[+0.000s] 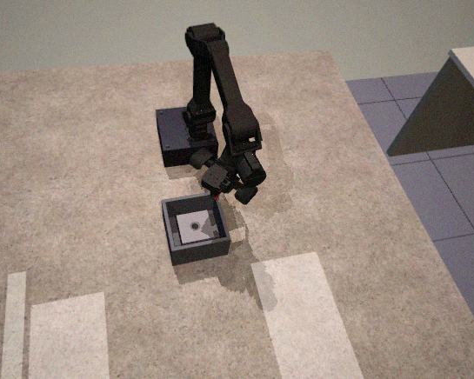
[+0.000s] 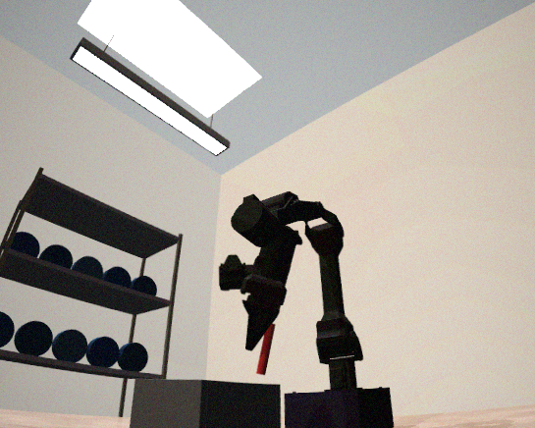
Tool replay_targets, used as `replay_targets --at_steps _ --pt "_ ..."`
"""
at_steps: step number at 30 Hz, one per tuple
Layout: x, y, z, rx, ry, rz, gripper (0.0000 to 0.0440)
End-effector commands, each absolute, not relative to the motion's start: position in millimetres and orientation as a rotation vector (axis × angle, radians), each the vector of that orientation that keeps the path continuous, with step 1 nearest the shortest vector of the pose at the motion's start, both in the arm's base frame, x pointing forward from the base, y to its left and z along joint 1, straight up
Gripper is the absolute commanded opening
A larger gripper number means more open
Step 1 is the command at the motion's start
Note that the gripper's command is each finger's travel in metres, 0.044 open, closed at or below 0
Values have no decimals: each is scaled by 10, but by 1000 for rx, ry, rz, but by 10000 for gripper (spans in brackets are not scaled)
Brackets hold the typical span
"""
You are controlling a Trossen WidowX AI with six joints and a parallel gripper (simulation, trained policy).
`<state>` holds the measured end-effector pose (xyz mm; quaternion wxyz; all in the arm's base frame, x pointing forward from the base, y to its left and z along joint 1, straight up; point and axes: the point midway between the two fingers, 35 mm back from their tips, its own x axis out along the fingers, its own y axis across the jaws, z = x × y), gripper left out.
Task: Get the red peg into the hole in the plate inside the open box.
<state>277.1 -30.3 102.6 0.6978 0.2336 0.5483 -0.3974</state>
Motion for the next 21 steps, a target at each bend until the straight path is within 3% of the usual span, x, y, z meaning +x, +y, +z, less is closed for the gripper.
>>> replay_targets --at_steps 1,21 --pt "2849 -417 1006 545 1224 -896 0" --pt "3167 -1048 681 695 1208 -961 0"
